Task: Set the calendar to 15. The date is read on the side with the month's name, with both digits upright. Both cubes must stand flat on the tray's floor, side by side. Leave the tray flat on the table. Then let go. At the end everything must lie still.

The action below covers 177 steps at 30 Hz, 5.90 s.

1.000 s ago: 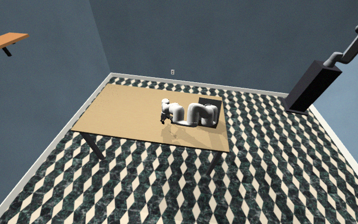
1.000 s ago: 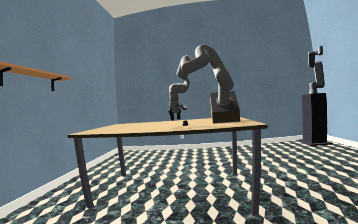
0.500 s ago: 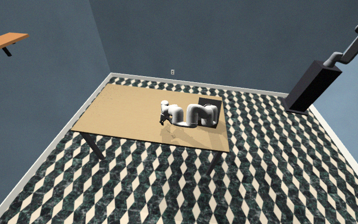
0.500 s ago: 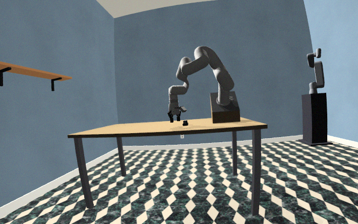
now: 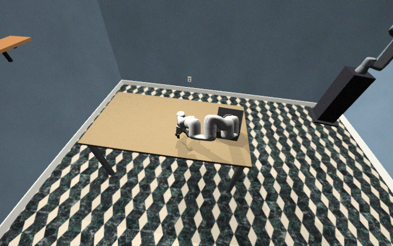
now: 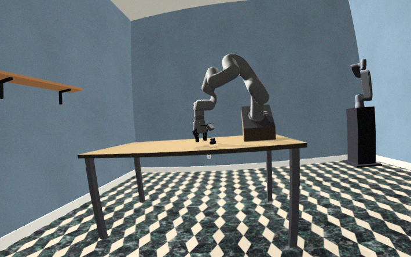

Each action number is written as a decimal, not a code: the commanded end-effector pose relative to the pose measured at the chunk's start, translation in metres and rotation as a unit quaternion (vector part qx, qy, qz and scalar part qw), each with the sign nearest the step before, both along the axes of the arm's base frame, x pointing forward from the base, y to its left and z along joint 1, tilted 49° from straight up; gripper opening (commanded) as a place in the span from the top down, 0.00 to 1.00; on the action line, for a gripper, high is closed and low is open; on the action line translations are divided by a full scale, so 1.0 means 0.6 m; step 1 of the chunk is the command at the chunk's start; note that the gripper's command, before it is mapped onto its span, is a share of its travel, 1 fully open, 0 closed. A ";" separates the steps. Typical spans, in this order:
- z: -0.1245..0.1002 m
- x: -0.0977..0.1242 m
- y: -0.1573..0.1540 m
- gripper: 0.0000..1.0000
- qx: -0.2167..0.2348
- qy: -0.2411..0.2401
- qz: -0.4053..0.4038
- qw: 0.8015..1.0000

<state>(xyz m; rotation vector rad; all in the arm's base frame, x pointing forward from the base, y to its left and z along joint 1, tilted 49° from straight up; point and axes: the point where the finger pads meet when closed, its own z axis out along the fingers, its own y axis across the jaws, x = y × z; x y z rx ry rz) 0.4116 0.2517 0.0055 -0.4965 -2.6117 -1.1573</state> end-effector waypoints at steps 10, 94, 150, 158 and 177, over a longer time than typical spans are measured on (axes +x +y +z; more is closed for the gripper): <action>0.001 0.002 -0.001 0.00 0.000 -0.001 -0.001 1.000; 0.030 0.005 -0.035 0.00 0.000 0.002 -0.004 1.000; -0.057 0.018 -0.114 0.00 -0.039 0.362 -0.319 0.875; -0.080 0.021 -0.134 0.00 -0.040 0.374 -0.329 0.866; -0.108 0.025 -0.160 0.00 -0.049 0.462 -0.406 0.787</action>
